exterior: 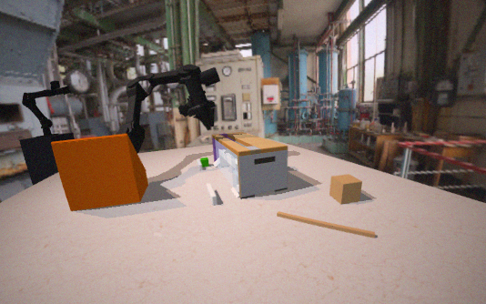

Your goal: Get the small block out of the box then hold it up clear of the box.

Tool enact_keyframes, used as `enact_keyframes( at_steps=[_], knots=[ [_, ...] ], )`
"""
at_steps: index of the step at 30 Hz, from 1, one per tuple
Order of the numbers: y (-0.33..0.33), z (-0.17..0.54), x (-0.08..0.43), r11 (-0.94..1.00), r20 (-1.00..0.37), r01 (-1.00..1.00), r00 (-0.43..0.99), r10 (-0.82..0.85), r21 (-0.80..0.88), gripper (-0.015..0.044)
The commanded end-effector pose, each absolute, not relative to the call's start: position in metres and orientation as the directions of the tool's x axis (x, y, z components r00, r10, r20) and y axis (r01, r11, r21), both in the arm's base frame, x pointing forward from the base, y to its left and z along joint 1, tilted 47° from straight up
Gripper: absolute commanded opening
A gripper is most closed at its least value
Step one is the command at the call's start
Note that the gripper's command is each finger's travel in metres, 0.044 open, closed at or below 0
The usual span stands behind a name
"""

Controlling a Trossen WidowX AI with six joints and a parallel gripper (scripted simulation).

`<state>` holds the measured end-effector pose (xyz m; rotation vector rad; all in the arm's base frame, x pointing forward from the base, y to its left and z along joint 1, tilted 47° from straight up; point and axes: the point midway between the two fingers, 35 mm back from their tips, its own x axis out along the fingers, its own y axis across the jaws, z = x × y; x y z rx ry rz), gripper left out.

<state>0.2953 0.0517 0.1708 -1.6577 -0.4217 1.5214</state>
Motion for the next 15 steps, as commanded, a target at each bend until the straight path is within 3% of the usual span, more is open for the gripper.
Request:
enact_keyframes(
  at_steps=[1, 15],
  knots=[
    [0.075, 0.194, 0.27, -0.669, -0.623, 0.083, 0.296, 0.724, -0.738, 0.0285],
    [0.092, 0.182, 0.267, -0.68, -0.622, 0.137, 0.304, 0.721, -0.721, 0.0285]
  ],
)
